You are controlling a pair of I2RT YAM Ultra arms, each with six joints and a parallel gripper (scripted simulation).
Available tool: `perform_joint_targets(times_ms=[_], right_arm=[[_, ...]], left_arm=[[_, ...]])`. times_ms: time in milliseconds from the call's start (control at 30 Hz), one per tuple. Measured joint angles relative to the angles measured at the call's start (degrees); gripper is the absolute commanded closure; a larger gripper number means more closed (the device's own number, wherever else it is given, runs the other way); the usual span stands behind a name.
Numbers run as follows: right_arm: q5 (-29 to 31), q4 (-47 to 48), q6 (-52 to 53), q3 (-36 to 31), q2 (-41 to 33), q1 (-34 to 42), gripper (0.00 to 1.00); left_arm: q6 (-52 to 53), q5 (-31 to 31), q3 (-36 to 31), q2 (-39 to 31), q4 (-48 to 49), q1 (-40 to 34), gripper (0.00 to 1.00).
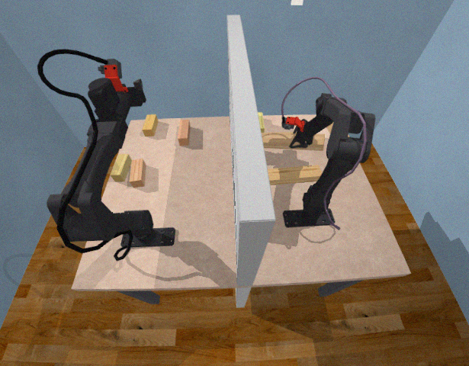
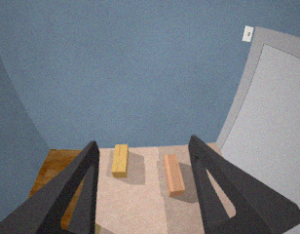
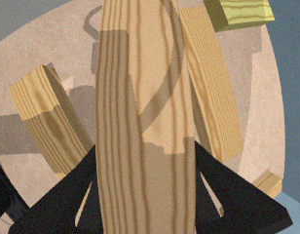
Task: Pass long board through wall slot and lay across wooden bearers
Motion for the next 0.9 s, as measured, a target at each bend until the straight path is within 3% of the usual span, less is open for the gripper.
perform_joint_targets(times_ms=[267, 900], right_arm=[[5.97, 11.96, 21.84, -3.76, -10.32, 3.15, 1.0], [22.71, 32.54, 65.42, -28.24, -25.7, 13.57, 1.0]], left_arm=[[0.0, 0.0, 0.0, 0.0, 0.0, 0.0, 0.25], [0.0, 0.0, 0.0, 0.0, 0.0, 0.0, 0.25]])
